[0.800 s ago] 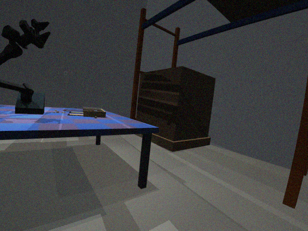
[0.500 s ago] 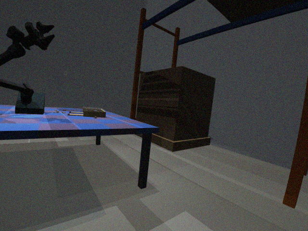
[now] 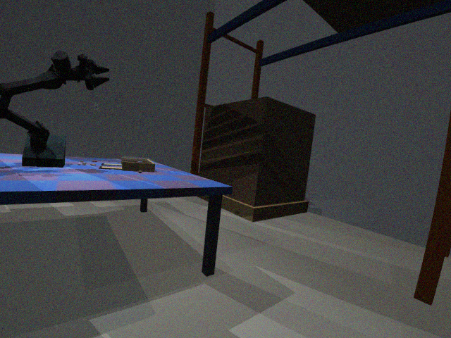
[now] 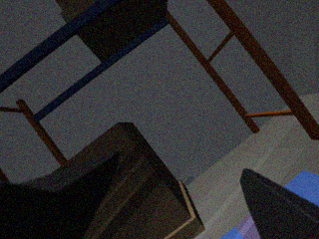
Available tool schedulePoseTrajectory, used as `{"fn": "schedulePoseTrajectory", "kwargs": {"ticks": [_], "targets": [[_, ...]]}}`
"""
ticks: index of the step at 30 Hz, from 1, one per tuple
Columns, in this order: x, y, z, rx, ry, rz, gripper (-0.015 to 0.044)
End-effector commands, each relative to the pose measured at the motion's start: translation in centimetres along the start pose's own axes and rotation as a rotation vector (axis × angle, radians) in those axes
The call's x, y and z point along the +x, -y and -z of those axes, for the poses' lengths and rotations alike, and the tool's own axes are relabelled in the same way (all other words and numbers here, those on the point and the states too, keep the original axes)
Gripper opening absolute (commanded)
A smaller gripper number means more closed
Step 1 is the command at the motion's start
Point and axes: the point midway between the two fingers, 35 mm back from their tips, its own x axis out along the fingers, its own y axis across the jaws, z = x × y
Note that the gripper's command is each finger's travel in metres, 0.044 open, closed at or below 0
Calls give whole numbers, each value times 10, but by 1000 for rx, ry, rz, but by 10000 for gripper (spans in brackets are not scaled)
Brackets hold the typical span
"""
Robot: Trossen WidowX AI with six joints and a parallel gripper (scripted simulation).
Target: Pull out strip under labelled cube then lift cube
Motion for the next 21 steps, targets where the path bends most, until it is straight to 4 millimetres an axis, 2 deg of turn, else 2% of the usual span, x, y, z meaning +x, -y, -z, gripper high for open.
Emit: {"fn": "schedulePoseTrajectory", "kwargs": {"ticks": [1,6,11,16,21], "targets": [[13,-22,71,-105,-161,-2,400],[15,-38,147,-223,-325,1,400],[2,-46,228,-372,-498,5,400],[-26,-43,304,-542,-661,7,400],[-67,-26,371,-744,-820,6,400]]}}
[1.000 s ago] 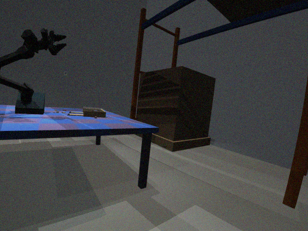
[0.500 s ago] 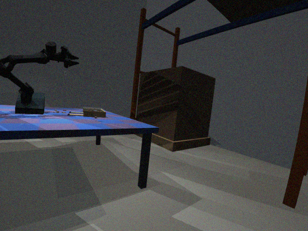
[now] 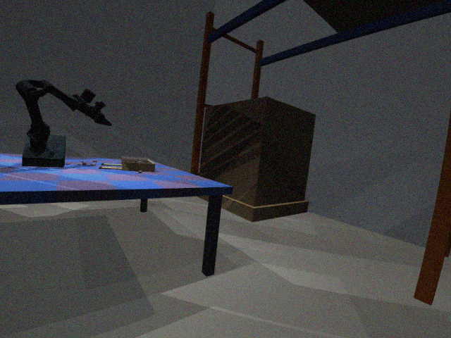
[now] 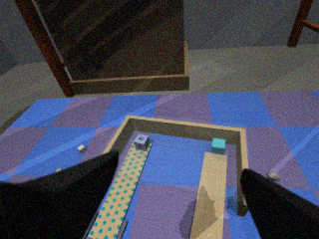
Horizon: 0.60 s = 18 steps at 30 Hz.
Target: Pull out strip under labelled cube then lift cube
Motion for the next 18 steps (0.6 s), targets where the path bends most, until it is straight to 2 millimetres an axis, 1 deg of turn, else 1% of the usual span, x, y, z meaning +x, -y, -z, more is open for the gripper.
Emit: {"fn": "schedulePoseTrajectory", "kwargs": {"ticks": [1,2,3,18], "targets": [[7,-21,65,-170,-137,20,400],[8,-23,72,-189,-151,22,400],[8,-23,75,-196,-155,23,400],[8,-23,75,-196,-156,23,400]]}}
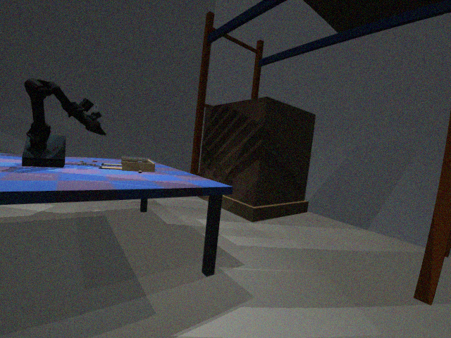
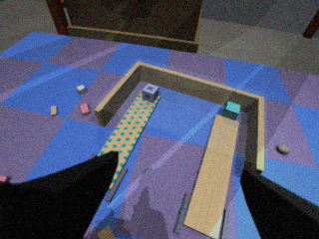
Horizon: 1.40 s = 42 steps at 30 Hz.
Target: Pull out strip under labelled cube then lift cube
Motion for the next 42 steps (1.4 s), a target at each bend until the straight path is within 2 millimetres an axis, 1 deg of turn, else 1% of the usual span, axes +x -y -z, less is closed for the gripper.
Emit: {"fn": "schedulePoseTrajectory", "kwargs": {"ticks": [1,3,9,15,21,28,31,37,42], "targets": [[1,-1,2,-1,-9,2,374],[8,-7,-3,6,-46,-8,321],[43,-33,-16,47,-231,-39,164],[78,-57,-16,96,-432,-39,6],[110,-79,-3,150,-643,-3,0],[137,-101,27,211,-895,87,0],[140,-105,35,222,-945,112,0],[139,-106,36,223,-947,113,0],[144,-106,41,223,-946,113,0]]}}
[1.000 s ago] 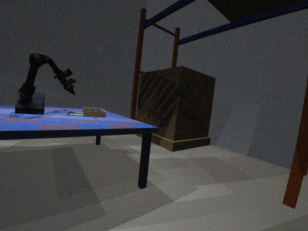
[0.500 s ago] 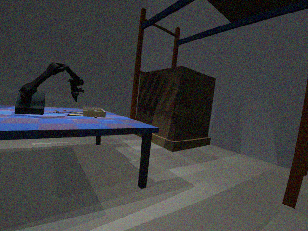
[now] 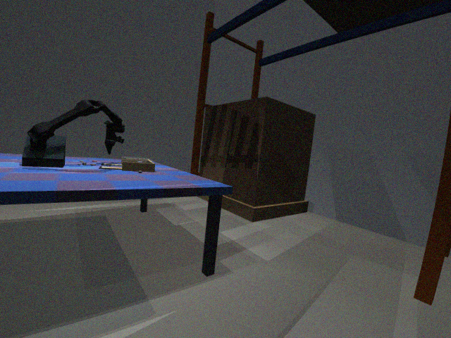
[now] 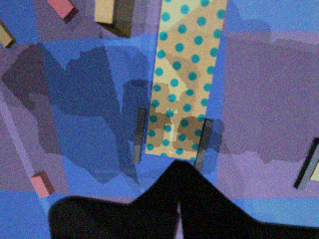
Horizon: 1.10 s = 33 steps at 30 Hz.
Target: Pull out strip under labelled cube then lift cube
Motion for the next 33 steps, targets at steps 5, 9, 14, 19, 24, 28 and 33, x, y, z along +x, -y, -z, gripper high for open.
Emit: {"fn": "schedulePoseTrajectory", "kwargs": {"ticks": [5,9,14,19,24,28,33], "targets": [[13,-1,-2,11,-4,-3,0],[19,-1,-2,11,-4,-3,0],[28,-2,-2,11,-4,-3,0],[36,-2,-2,11,-4,-3,0],[44,-1,-1,11,-4,-2,0],[51,-1,0,11,-4,-2,0],[59,-1,1,11,-4,-1,0]]}}
